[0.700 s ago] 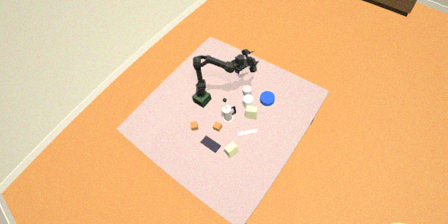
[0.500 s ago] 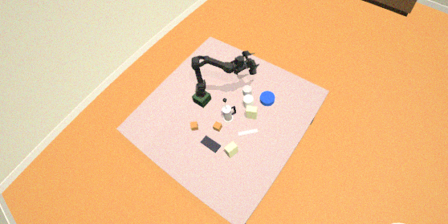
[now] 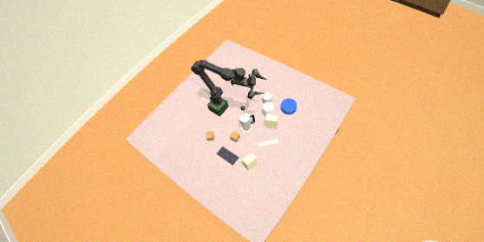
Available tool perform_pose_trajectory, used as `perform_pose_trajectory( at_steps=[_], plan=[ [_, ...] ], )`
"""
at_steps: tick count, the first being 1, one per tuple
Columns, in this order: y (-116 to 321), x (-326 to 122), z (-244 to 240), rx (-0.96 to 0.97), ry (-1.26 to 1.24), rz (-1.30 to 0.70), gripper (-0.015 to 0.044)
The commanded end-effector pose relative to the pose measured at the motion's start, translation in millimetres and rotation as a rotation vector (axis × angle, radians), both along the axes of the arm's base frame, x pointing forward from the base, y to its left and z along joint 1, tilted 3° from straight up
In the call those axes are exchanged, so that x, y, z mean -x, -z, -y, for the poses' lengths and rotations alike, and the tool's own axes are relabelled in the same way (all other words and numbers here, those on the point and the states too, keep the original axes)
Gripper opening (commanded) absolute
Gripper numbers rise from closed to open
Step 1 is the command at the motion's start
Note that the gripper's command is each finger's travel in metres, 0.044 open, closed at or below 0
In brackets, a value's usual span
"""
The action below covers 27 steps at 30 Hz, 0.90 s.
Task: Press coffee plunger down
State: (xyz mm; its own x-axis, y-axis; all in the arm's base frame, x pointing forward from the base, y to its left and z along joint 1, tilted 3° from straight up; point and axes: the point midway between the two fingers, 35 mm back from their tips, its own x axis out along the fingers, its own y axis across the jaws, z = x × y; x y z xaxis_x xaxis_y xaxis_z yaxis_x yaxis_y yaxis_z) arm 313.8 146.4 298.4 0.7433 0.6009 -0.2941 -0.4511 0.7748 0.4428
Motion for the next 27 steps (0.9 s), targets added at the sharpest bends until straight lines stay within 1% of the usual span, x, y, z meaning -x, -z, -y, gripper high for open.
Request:
perform_pose_trajectory(
  at_steps=[1, 6, 9, 13, 20, 27],
  plan=[
    [1, 13, 55, 0.129, 0.149, 0.014, 0.0440],
    [9, 55, 131, 0.340, 0.371, -0.020, 0.0440],
    [16, 81, 158, 0.438, 0.462, -0.056, 0.0440],
    [26, 82, 159, 0.444, 0.468, -0.059, 0.0440],
    [76, 82, 155, 0.444, 0.464, -0.057, 0.0440],
    [78, 78, 155, 0.444, 0.462, -0.056, 0.0440]
  ],
)
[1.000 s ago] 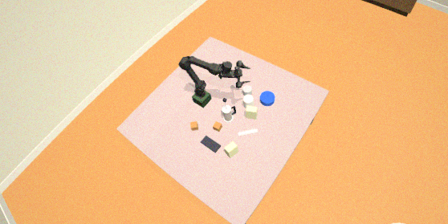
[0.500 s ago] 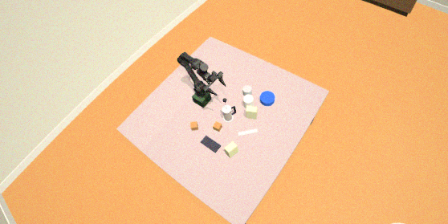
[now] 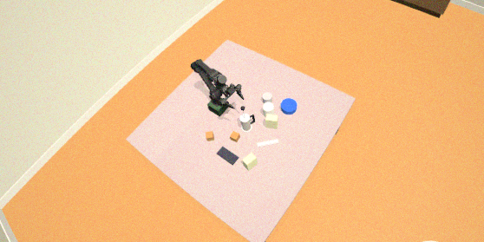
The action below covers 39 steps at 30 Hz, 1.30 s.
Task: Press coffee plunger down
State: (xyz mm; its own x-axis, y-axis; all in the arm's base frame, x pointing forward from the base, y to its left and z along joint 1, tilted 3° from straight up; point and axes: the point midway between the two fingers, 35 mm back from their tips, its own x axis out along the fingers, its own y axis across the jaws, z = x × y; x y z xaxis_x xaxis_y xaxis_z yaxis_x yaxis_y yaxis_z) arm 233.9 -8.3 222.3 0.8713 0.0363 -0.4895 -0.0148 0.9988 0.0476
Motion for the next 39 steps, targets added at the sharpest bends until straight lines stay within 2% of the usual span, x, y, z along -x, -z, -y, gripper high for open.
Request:
perform_pose_trajectory(
  at_steps=[1, 25, 37, 39],
  plan=[
    [2, -3, 0, -0.001, 0.002, 0.002, 0.0440],
    [20, -34, -2, -0.001, 0.001, 0.006, 0.0440],
    [20, -34, -2, -0.001, 0.001, 0.006, 0.0125],
    [20, -34, -2, -0.001, 0.001, 0.006, 0.0121]
  ],
)
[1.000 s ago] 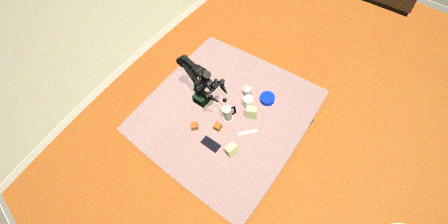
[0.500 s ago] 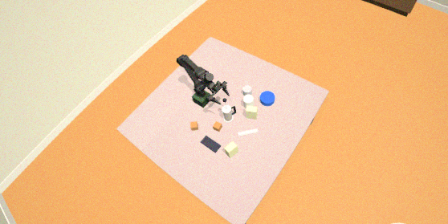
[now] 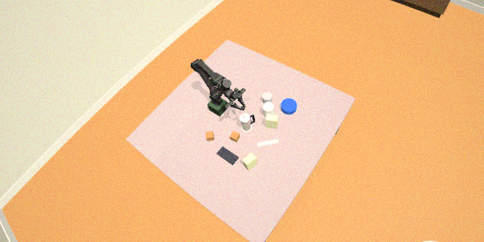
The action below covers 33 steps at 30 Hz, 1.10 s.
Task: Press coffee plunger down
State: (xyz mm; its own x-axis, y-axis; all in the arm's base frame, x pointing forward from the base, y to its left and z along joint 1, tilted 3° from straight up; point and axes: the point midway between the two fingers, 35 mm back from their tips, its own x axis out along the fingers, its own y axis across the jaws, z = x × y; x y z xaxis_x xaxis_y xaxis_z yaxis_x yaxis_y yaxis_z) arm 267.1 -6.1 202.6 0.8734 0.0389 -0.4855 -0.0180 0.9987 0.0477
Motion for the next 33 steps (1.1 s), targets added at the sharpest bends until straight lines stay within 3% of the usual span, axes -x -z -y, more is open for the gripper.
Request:
perform_pose_trajectory(
  at_steps=[1, 33],
  plan=[
    [0, 0, 0, -0.001, 0.004, 0.001, 0.0121],
    [38, -9, -1, -0.002, 0.004, 0.002, 0.0121]
  ],
)
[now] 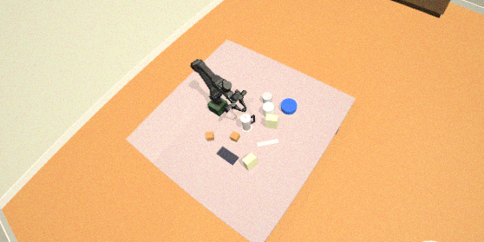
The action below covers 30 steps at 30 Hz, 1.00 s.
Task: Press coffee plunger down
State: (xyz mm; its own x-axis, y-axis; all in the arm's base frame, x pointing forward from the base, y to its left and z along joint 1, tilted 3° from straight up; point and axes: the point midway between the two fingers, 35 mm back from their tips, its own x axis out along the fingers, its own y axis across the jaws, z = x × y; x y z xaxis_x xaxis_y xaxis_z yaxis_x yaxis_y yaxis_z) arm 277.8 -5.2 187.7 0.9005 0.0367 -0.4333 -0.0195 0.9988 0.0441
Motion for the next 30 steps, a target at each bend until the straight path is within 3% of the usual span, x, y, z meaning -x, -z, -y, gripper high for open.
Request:
perform_pose_trajectory(
  at_steps=[1, 30],
  plan=[
    [24, 2, 0, -0.004, 0.003, -0.057, 0.0121],
    [71, -8, -3, -0.005, 0.003, -0.056, 0.0121]
  ],
)
